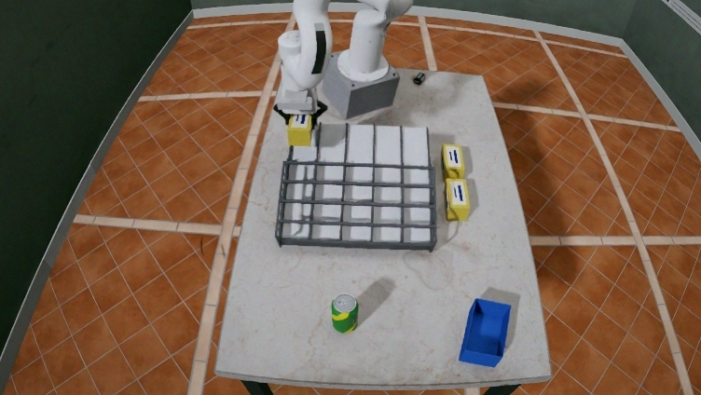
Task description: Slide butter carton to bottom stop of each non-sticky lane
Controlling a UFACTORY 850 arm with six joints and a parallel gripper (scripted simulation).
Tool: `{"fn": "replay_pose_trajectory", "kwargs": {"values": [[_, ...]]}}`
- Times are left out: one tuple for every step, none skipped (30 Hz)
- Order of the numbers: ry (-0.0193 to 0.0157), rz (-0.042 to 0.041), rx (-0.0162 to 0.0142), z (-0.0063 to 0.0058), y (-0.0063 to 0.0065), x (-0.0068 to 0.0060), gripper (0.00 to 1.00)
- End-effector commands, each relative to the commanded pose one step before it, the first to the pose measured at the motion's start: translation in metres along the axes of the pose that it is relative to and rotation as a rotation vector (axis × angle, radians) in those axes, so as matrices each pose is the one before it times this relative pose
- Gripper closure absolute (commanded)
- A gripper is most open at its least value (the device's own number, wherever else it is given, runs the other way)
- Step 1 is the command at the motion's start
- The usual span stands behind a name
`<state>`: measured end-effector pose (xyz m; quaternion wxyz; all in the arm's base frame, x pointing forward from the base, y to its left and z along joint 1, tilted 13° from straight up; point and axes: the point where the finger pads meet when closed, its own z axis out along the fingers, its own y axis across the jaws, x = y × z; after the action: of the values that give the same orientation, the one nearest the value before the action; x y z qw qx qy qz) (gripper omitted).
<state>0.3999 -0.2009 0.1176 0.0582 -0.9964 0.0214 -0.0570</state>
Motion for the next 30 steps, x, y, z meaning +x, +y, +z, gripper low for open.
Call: {"fn": "replay_pose_trajectory", "kwargs": {"values": [[-0.01448,0.00240,-0.00370,-0.00044,-0.00003,0.00091,1.00],[0.00000,0.00000,0.00000,0.00000,0.00000,0.00000,1.00],[0.00000,0.00000,0.00000,0.00000,0.00000,0.00000,1.00],[0.00000,0.00000,0.00000,0.00000,0.00000,0.00000,1.00],[-0.09856,0.00003,-0.00009,0.00018,0.00009,-0.00001,1.00],[0.00000,0.00000,0.00000,0.00000,0.00000,0.00000,1.00],[0.00000,0.00000,0.00000,0.00000,0.00000,0.00000,1.00],[0.00000,0.00000,0.00000,0.00000,0.00000,0.00000,1.00],[0.00000,0.00000,0.00000,0.00000,0.00000,0.00000,1.00],[0.00000,0.00000,0.00000,0.00000,0.00000,0.00000,1.00],[0.00000,0.00000,0.00000,0.00000,0.00000,0.00000,1.00],[0.00000,0.00000,0.00000,0.00000,0.00000,0.00000,1.00],[0.00000,0.00000,0.00000,0.00000,0.00000,0.00000,1.00],[0.00000,0.00000,0.00000,0.00000,0.00000,0.00000,1.00],[0.00000,0.00000,0.00000,0.00000,0.00000,0.00000,1.00],[0.00000,0.00000,0.00000,0.00000,0.00000,0.00000,1.00],[0.00000,0.00000,0.00000,0.00000,0.00000,0.00000,1.00],[0.00000,0.00000,0.00000,0.00000,0.00000,0.00000,1.00],[0.00000,0.00000,0.00000,0.00000,0.00000,0.00000,1.00],[0.00000,0.00000,0.00000,0.00000,0.00000,0.00000,1.00],[0.00000,0.00000,0.00000,0.00000,0.00000,0.00000,1.00],[-0.09689,-0.00114,0.00098,-0.00073,-0.00005,-0.00015,1.00],[0.00000,0.00000,0.00000,0.00000,0.00000,0.00000,1.00],[0.00000,0.00000,0.00000,0.00000,0.00000,0.00000,1.00],[0.00000,0.00000,0.00000,0.00000,0.00000,0.00000,1.00],[0.00000,0.00000,0.00000,0.00000,0.00000,0.00000,1.00],[0.00000,0.00000,0.00000,0.00000,0.00000,0.00000,1.00],[0.00000,0.00000,0.00000,0.00000,0.00000,0.00000,1.00],[0.00000,0.00000,0.00000,0.00000,0.00000,0.00000,1.00],[0.00000,0.00000,0.00000,0.00000,0.00000,0.00000,1.00]]}}
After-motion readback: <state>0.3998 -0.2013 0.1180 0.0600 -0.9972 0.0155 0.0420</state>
